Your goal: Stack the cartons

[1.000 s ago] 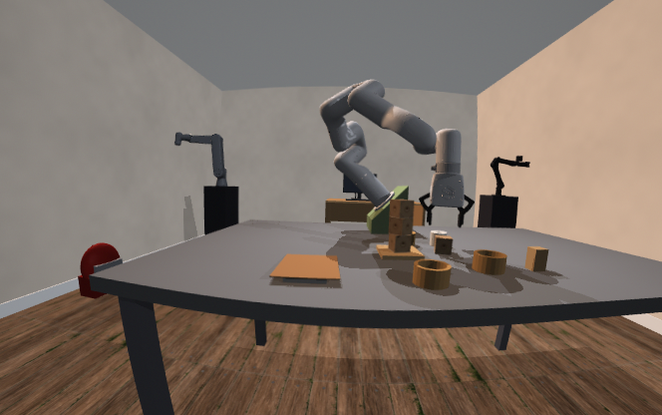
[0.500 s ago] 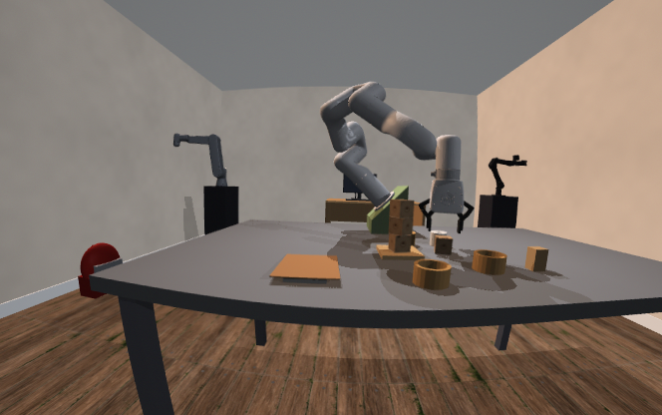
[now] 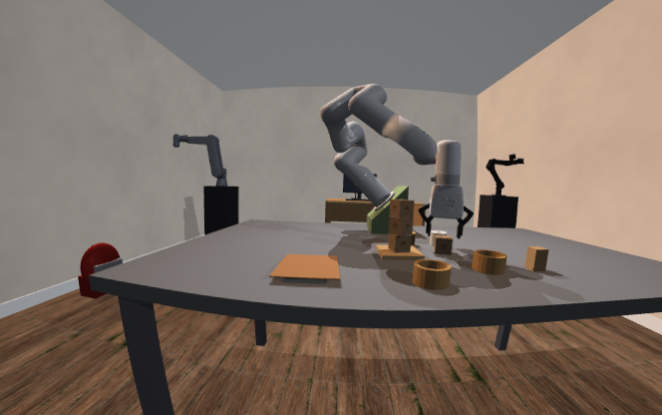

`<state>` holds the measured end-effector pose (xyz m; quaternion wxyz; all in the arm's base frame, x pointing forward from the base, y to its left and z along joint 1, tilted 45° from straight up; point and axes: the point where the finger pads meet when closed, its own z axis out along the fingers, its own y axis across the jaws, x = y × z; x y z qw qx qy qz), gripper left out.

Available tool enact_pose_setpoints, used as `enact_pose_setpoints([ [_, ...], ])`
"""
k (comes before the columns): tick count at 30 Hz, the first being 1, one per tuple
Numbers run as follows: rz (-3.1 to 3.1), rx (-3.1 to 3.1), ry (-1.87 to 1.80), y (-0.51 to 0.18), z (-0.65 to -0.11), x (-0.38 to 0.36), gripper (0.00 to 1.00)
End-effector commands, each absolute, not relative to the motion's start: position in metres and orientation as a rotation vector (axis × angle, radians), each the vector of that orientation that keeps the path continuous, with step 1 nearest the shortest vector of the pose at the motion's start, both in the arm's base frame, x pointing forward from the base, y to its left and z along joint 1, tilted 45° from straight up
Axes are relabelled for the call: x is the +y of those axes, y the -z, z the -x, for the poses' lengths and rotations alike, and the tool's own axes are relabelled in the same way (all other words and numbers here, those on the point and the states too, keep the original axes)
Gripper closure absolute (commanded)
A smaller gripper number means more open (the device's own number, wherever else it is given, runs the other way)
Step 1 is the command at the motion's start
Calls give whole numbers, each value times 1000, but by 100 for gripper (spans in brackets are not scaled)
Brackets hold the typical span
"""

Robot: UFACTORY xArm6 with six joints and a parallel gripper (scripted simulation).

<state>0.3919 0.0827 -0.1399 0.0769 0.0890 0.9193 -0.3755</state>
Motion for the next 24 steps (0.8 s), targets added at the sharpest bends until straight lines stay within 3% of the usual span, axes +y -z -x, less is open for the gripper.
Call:
enact_pose_setpoints([
  [1,-266,2754,1121,142,-393,81,0],
  [24,-266,2755,1120,153,-394,70,0],
])
